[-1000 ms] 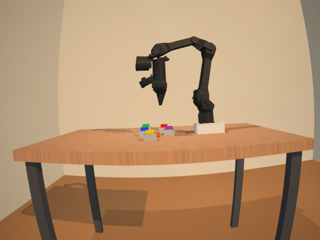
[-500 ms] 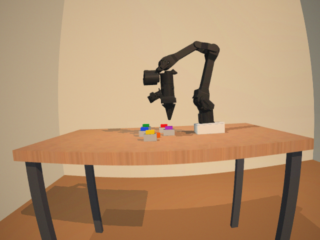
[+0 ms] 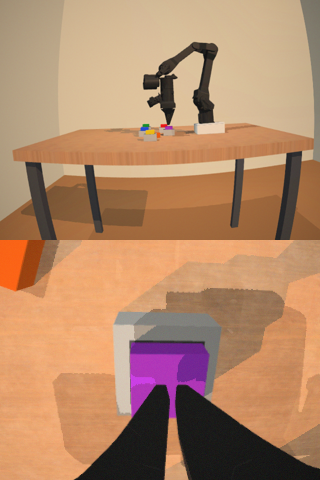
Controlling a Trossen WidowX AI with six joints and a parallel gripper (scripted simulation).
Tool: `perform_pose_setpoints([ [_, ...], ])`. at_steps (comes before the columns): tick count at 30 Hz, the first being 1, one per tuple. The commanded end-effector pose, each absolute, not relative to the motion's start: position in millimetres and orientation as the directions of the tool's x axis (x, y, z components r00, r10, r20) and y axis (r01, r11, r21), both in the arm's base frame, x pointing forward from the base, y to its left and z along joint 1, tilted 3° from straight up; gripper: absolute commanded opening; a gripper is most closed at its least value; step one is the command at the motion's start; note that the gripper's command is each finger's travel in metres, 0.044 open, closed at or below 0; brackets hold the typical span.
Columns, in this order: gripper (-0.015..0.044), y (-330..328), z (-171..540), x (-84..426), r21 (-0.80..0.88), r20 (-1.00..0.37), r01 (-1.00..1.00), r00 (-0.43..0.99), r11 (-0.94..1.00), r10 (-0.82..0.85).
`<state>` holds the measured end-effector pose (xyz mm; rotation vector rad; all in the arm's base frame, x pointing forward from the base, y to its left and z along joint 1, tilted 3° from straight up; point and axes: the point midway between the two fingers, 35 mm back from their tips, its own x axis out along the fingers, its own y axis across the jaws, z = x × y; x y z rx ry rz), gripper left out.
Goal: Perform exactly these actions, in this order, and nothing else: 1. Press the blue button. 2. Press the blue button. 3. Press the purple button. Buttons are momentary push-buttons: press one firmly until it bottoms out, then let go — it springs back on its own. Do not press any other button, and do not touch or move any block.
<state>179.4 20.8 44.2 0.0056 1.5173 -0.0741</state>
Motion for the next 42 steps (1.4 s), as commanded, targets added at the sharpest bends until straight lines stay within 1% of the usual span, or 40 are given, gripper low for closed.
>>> perform_pose_setpoints([
  [1,0.002,21,38,179,-0.041,-0.998,0.048,0.051,0.998,-0.044],
  [24,0.002,20,30,179,-0.041,-0.998,0.048,0.05,0.998,-0.044],
  [28,0.002,22,61,178,-0.041,-0.998,0.049,0.051,0.998,-0.044],
  [31,0.002,22,63,178,-0.041,-0.998,0.048,0.051,0.998,-0.043],
  [35,0.0125,44,79,198,-0.038,-0.998,0.048,0.052,0.998,-0.04],
  [42,0.0309,129,111,239,-0.03,-0.998,0.048,0.054,0.998,-0.033],
])
